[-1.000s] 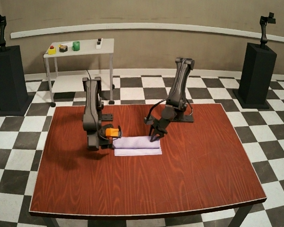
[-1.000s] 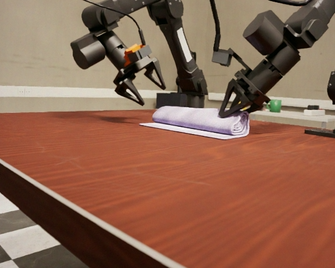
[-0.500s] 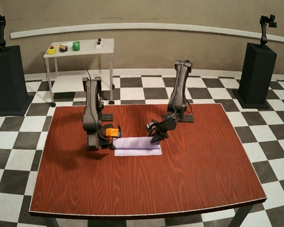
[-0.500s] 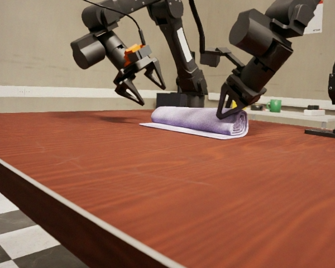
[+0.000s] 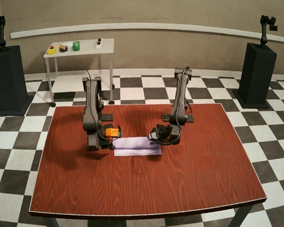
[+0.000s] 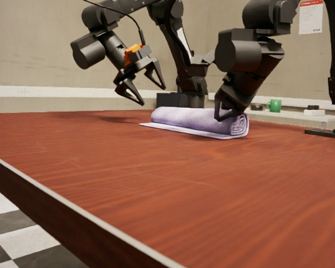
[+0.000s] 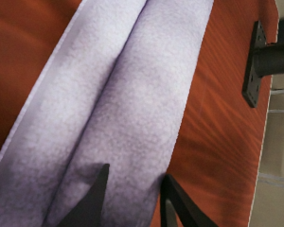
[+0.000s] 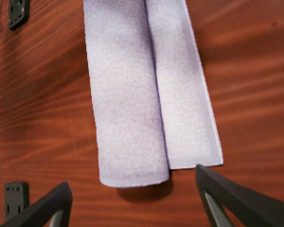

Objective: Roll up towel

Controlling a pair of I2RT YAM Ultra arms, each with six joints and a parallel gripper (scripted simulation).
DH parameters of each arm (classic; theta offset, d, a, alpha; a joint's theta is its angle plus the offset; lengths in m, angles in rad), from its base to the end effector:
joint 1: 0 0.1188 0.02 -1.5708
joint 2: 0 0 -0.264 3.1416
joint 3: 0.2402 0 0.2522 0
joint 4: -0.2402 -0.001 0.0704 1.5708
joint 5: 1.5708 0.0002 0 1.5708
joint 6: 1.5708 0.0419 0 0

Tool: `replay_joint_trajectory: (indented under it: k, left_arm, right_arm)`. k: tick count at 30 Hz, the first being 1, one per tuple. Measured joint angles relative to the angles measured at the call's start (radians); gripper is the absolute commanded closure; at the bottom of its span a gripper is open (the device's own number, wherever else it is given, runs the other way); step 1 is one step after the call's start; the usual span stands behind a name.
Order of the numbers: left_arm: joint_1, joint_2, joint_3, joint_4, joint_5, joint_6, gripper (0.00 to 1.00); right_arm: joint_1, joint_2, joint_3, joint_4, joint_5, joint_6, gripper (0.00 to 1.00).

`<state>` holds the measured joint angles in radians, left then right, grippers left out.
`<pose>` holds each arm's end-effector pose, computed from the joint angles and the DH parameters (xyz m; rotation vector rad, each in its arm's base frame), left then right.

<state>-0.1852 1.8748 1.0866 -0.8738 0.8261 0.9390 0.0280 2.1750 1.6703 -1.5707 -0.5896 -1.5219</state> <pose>0.2944 -0.0855 0.1409 1.3887 2.3056 -1.1418 0.3615 0.0344 0.1781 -1.8552 2.2168 1.1468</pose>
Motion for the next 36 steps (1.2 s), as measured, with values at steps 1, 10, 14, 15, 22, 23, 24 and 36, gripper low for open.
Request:
replay_joint_trajectory:
  k: [1,10,14,15,22,23,24,36]
  left_arm:
    - [0.002,0.010,0.009,-0.022,0.008,0.008,0.59]
    - [0.016,0.128,0.113,-0.212,0.066,0.078,0.59]
    - [0.017,0.151,0.129,-0.260,0.076,0.100,0.59]
    - [0.017,0.153,0.129,-0.267,0.078,0.104,0.59]
    - [0.018,0.167,0.129,-0.282,0.089,0.119,0.59]
    - [0.018,0.169,0.129,-0.282,0.091,0.120,0.56]
    - [0.018,0.171,0.129,-0.283,0.094,0.121,0.53]
    - [0.019,0.170,0.132,-0.339,0.128,0.125,0.24]
  right_arm:
    - [0.000,0.000,0.000,0.000,0.000,0.000,0.15]
    - [0.000,0.000,0.000,0.000,0.000,0.000,0.15]
    - [0.000,0.000,0.000,0.000,0.000,0.000,0.15]
    - [0.000,0.000,0.000,0.000,0.000,0.000,0.15]
    - [0.000,0.000,0.000,0.000,0.000,0.000,0.15]
    - [0.000,0.000,0.000,0.000,0.000,0.000,0.15]
    - [0.000,0.000,0.000,0.000,0.000,0.000,0.15]
    - [0.000,0.000,0.000,0.000,0.000,0.000,0.15]
